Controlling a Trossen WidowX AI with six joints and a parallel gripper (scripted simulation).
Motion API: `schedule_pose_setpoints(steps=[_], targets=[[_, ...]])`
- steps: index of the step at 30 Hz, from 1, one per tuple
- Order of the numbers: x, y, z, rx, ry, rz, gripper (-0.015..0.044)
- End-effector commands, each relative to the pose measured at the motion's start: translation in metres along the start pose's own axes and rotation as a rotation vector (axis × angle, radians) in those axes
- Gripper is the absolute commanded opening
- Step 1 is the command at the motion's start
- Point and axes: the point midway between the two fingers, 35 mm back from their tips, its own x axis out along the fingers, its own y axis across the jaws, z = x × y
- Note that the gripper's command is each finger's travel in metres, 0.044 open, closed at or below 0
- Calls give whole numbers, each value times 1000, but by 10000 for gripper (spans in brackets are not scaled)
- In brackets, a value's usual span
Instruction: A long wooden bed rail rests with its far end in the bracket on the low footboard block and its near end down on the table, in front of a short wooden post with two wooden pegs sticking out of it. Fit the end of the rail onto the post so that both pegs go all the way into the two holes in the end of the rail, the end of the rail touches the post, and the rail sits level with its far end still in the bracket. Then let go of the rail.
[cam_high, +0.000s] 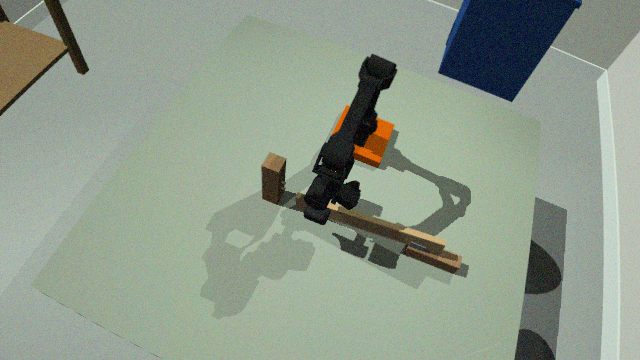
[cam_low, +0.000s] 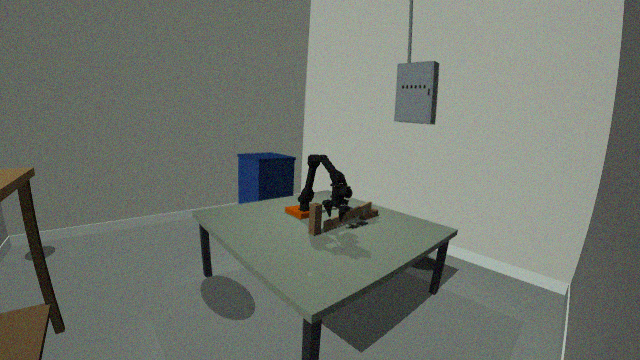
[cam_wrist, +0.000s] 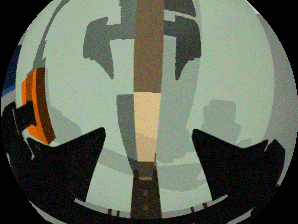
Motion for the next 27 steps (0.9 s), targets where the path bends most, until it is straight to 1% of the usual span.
schedule_pose_setpoints(steps=[1, 23, 27], targets=[[7, 1, -1, -3, 5, 1, 440], [39, 3, -1, -3, 5, 2, 440], [39, 3, -1, -3, 5, 2, 335]])
